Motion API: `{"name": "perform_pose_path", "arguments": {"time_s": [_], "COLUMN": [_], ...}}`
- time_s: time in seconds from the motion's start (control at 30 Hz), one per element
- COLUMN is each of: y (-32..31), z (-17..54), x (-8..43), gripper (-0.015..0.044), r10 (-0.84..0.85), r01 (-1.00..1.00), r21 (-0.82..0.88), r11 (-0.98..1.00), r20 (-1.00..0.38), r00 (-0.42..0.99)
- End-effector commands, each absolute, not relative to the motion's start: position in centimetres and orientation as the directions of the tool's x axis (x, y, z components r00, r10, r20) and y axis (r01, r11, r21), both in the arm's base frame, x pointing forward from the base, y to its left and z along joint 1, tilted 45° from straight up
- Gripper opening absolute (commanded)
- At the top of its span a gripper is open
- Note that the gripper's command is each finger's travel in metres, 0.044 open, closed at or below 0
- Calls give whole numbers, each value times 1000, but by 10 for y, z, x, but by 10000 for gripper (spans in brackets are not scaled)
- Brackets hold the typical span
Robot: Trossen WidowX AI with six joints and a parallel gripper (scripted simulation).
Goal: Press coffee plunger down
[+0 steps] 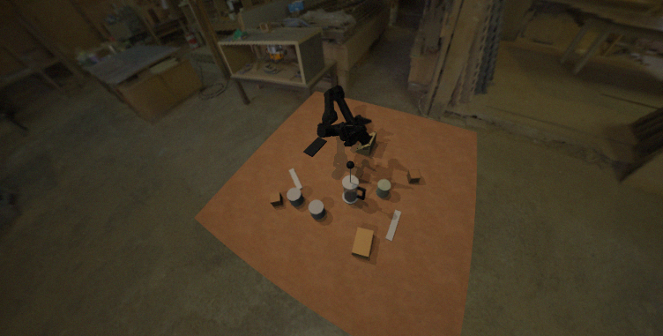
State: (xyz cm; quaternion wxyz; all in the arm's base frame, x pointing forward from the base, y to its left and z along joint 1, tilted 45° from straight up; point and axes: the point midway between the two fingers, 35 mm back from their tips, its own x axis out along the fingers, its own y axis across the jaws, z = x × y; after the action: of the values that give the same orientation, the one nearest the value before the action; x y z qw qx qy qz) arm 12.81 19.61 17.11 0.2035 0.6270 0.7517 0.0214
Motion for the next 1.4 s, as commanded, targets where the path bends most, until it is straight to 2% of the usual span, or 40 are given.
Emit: {"name": "perform_pose_path", "arguments": {"time_s": [0.0, 0.13, 0.3, 0.37, 0.47, 0.6, 0.73, 0.9, 1.03, 1.37], "y": [197, 205, 214, 216, 220, 229, 252, 268, 273, 234], "z": [170, 155, 128, 122, 120, 133, 155, 182, 199, 160], "x": [129, 146, 180, 195, 216, 240, 249, 253, 255, 261], "gripper": [426, 440, 440, 440, 440, 440, 440, 440, 440, 440], "r10": [948, 887, 653, 531, 337, 99, -48, -143, -187, -188], "r01": [930, 861, 595, 451, 220, -54, -241, -243, -183, -181], "r21": [297, 421, 565, 544, 413, 83, -297, -585, -700, -700], "r11": [216, 284, 572, 707, 884, 995, 924, 774, 690, 691], "r20": [-292, -456, -752, -830, -888, -846, -715, -534, -417, -416], "r00": [-127, -70, 87, 170, 313, 524, 697, 833, 889, 890]}}
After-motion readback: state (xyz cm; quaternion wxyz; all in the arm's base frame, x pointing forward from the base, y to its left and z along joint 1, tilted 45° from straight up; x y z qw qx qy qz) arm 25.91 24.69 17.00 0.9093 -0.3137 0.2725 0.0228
